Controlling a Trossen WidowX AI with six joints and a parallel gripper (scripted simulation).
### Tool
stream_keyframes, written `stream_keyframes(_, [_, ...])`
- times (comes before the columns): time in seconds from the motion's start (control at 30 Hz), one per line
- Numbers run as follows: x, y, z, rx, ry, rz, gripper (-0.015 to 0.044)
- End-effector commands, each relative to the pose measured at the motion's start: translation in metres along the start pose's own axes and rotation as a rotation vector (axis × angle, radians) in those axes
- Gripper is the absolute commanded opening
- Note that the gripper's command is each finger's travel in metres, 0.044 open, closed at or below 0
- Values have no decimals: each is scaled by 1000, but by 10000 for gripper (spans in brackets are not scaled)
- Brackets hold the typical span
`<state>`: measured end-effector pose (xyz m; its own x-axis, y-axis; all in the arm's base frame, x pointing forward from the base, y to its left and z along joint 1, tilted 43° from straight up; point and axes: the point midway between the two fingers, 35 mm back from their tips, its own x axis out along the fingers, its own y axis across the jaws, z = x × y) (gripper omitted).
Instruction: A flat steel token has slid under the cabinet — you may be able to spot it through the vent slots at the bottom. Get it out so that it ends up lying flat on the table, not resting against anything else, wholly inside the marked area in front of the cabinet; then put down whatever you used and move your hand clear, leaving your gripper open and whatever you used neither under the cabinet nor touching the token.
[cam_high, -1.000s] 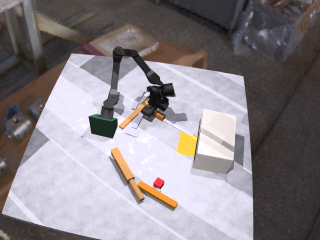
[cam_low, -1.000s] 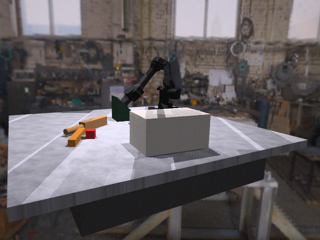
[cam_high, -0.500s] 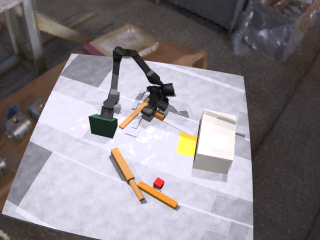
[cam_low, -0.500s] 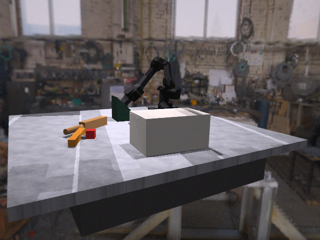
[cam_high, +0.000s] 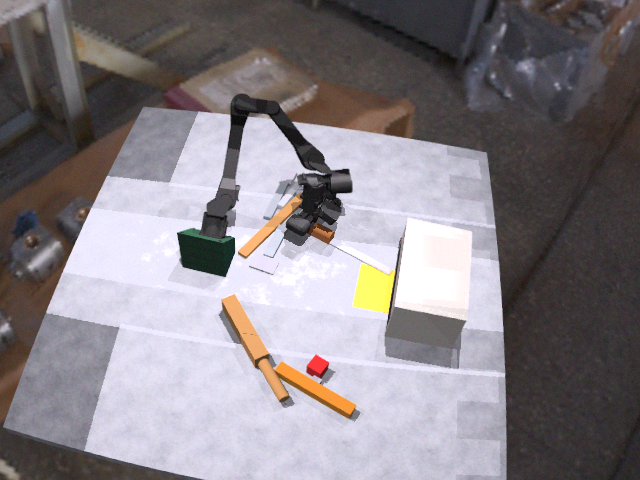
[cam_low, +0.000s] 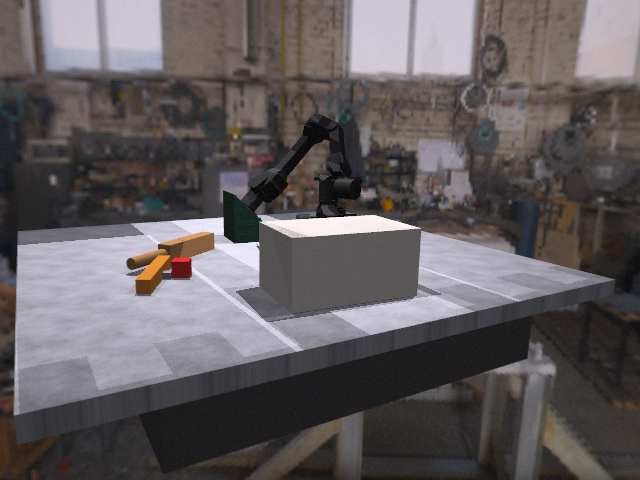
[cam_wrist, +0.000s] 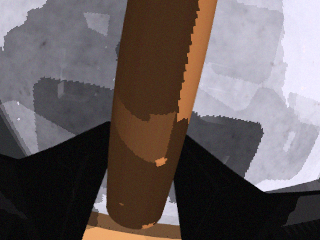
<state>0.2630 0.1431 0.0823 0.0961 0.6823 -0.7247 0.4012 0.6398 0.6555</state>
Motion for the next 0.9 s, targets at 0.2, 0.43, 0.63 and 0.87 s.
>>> stream_keyframes(0.2, [0, 1, 14, -6, 0, 3, 0])
stream_keyframes(0.43, [0, 1, 22, -6, 0, 3, 0])
stream_keyframes(0.63, [0, 2, 29, -6, 0, 3, 0])
stream_keyframes(0.87, [0, 2, 38, -7, 0, 3, 0])
